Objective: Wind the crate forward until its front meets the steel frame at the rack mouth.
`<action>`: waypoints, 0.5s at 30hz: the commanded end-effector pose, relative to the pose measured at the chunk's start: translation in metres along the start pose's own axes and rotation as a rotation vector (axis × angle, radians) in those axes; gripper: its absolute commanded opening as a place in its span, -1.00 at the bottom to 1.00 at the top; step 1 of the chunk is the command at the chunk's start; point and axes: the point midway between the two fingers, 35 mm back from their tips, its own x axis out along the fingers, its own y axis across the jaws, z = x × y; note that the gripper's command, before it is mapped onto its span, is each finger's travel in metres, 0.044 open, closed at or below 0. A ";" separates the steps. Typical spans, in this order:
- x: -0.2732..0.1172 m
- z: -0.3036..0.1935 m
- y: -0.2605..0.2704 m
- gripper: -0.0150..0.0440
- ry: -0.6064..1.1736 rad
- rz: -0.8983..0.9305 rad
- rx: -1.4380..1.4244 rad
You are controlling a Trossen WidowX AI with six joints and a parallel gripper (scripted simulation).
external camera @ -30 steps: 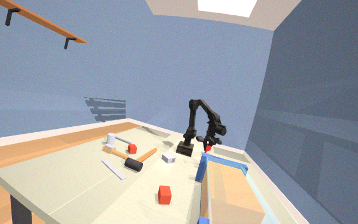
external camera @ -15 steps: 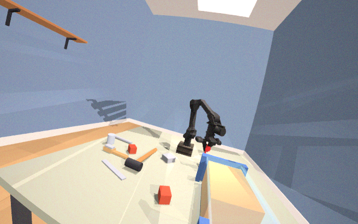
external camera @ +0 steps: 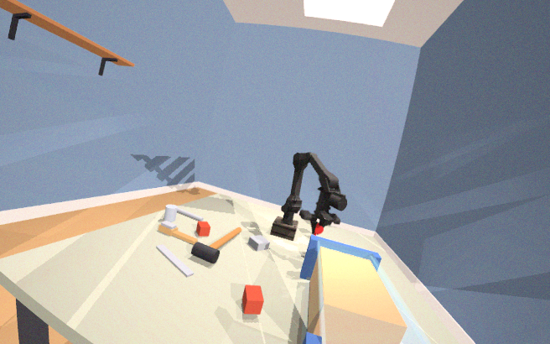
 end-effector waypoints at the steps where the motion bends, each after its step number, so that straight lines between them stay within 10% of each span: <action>1: -0.001 0.017 -0.005 -0.49 -0.037 -0.015 0.012; 15: -0.002 0.035 -0.007 -0.49 -0.039 -0.016 0.012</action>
